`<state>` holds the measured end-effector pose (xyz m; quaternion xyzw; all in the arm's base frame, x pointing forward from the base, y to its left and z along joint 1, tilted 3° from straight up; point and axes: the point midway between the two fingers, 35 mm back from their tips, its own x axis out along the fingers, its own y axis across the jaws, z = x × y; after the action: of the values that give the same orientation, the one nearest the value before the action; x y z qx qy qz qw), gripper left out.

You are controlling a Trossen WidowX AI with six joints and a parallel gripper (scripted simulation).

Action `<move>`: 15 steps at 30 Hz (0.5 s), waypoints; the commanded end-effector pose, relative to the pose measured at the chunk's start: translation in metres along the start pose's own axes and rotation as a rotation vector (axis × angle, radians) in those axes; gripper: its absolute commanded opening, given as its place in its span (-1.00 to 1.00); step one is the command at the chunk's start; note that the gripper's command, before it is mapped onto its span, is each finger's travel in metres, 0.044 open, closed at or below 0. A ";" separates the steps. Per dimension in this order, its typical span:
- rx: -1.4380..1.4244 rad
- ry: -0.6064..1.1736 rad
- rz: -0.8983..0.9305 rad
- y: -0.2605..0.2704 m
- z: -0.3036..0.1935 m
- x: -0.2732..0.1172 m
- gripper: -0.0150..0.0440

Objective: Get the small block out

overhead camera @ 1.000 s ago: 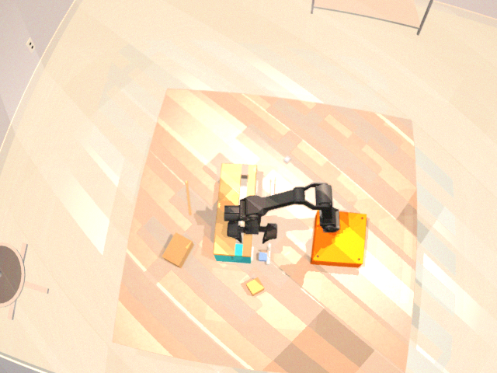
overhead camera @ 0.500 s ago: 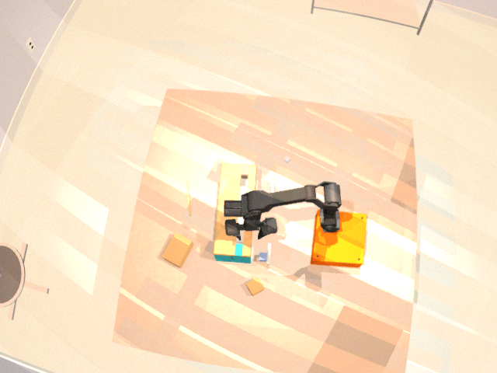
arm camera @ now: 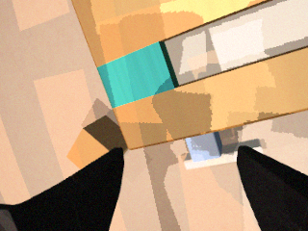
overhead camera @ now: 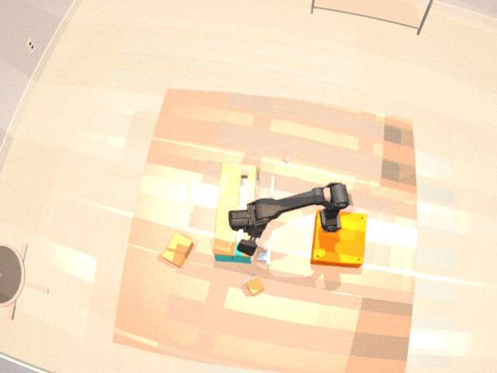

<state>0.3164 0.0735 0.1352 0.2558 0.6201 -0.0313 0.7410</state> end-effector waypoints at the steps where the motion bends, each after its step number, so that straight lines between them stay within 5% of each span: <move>1: -0.875 -0.031 -0.091 0.001 -0.017 0.004 0.47; 15: -1.912 -0.007 -0.233 0.006 -0.032 0.003 0.47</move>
<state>0.3054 0.0875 0.1384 -0.1785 0.5435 0.2437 0.7832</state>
